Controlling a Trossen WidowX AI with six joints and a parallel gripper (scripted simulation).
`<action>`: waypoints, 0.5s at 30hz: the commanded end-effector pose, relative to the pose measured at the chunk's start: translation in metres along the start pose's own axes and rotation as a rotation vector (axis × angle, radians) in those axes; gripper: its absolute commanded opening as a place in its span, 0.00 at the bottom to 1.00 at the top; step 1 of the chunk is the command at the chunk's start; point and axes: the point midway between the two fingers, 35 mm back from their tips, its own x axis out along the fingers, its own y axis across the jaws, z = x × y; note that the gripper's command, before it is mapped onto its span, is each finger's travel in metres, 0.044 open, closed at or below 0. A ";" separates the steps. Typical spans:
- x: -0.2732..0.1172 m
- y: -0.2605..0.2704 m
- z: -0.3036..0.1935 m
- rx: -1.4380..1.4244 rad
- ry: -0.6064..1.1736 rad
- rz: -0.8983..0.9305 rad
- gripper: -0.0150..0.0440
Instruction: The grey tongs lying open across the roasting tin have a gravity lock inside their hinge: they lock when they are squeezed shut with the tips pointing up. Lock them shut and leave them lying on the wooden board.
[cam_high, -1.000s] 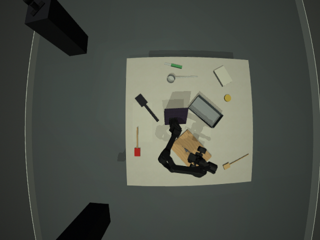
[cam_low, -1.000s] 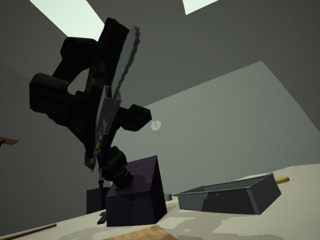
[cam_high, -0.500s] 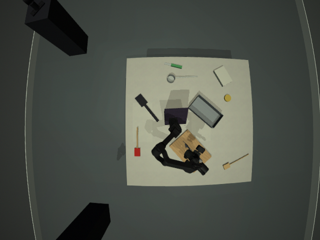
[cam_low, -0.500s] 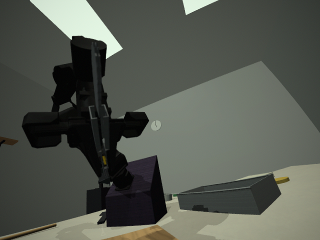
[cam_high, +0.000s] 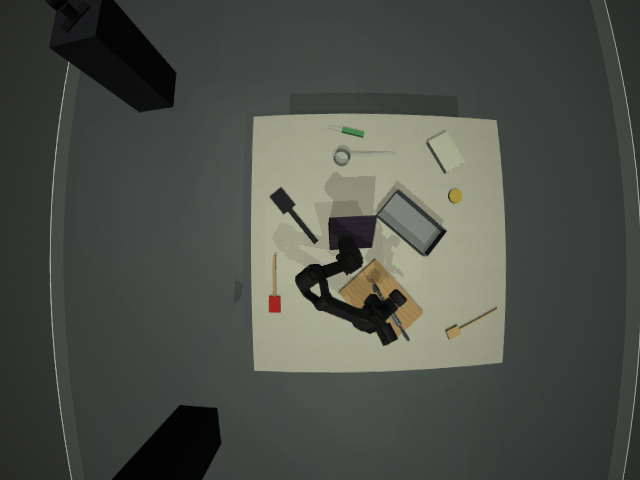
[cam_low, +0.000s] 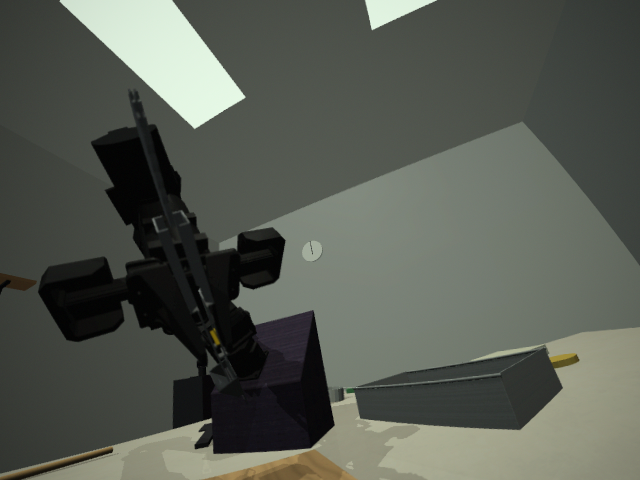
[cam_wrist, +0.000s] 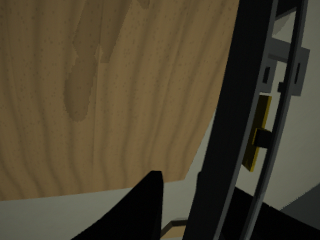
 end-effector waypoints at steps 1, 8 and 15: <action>-0.002 0.000 -0.001 -0.004 0.097 -0.014 0.00; -0.007 0.003 -0.004 -0.031 0.267 -0.009 0.00; -0.015 0.005 -0.005 -0.102 0.436 0.018 0.00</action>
